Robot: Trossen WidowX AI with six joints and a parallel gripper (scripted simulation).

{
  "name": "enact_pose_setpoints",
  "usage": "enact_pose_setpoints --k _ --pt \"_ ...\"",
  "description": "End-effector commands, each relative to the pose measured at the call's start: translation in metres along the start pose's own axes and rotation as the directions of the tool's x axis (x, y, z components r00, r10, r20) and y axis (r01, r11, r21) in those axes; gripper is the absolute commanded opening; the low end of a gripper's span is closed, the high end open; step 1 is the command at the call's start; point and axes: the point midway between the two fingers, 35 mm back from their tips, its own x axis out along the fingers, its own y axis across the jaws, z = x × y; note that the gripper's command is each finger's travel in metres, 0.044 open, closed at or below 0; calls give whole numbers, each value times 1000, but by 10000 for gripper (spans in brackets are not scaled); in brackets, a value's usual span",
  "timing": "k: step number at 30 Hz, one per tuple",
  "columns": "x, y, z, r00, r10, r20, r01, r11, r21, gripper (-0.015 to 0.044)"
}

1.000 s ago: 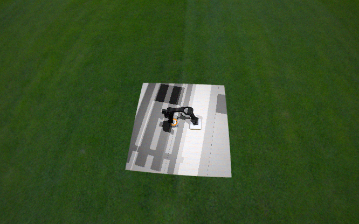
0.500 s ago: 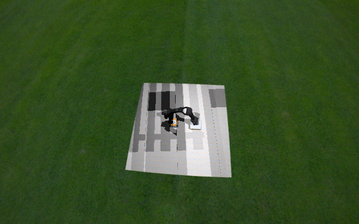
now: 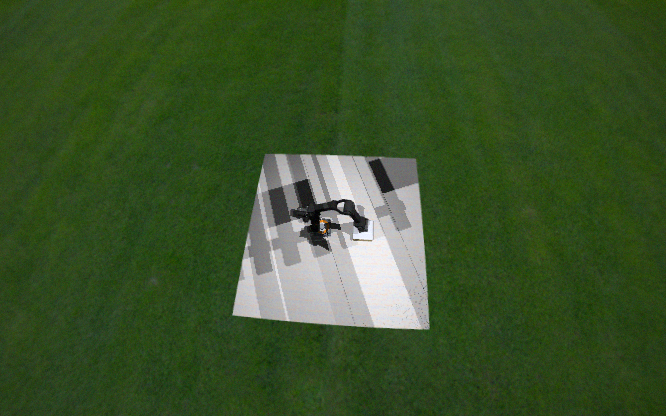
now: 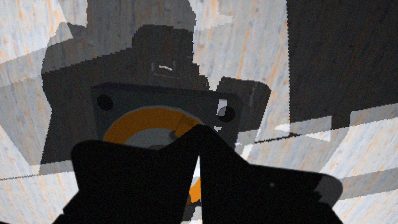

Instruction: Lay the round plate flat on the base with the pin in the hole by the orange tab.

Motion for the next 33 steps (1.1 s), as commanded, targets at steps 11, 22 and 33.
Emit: enact_pose_setpoints --k 11,22,33 --pt "0 18 7 1000 8 -2 -8 1000 0 0" --pt "0 29 8 1000 8 -2 -8 1000 0 0" --pt "0 40 7 1000 9 -2 -9 1000 0 0"
